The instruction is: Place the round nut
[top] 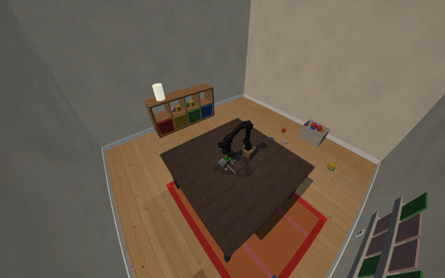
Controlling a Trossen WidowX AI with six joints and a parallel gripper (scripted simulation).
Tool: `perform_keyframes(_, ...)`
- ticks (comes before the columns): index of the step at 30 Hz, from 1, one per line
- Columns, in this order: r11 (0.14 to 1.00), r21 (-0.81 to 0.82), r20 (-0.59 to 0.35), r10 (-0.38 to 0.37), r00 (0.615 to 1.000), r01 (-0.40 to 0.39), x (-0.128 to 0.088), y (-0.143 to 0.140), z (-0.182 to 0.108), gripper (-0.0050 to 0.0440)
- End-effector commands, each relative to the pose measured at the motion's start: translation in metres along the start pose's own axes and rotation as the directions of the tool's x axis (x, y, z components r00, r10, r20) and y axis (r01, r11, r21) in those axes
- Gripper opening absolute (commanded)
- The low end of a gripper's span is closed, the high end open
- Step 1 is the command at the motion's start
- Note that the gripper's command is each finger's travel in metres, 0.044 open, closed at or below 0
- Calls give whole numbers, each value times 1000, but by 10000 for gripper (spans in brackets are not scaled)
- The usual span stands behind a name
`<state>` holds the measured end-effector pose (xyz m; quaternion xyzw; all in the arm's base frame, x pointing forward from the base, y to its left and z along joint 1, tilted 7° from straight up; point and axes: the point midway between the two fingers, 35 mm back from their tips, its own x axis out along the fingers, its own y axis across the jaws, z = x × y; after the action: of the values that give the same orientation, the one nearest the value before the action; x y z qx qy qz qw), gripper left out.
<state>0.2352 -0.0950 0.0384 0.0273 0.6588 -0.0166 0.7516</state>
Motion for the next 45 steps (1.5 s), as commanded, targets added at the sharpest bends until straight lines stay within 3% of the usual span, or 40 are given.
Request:
perform_keyframes(1,1000,2,-4,3,1000,-3,5,0,0,0)
perform_keyframes(45,1000,2,-4,3,1000,-3,31,0,1,0)
